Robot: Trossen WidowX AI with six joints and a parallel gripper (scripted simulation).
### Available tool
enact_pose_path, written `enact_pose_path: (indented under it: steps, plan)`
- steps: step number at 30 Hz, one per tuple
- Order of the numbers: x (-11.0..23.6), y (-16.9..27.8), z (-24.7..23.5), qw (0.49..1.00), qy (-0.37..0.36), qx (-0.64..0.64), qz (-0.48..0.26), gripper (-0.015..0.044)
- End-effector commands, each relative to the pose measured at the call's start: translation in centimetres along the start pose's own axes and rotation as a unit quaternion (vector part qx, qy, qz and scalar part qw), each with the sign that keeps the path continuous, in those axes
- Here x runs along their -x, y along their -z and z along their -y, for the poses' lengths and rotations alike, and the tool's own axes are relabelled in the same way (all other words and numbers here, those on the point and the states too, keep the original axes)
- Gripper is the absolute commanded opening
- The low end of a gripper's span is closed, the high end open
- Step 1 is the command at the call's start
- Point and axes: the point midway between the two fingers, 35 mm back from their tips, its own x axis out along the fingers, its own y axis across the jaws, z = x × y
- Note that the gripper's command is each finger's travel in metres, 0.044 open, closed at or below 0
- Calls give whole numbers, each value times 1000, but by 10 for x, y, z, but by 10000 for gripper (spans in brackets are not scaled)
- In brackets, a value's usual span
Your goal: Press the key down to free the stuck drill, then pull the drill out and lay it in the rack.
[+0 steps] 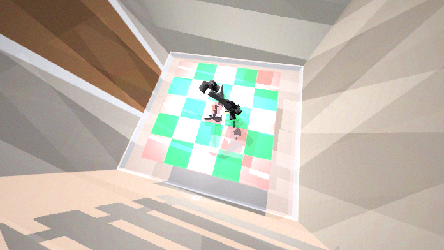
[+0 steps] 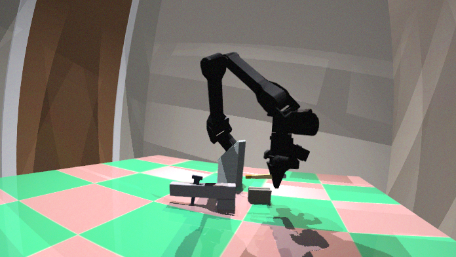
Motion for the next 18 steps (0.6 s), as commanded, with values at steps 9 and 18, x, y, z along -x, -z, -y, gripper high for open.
enact_pose_path:
  steps: [9, 18]
  plan:
    - [-1, -3, -13, 1000, 0, -2, 2, 0]
    - [-4, -6, -29, 1000, 0, -2, 3, 0]
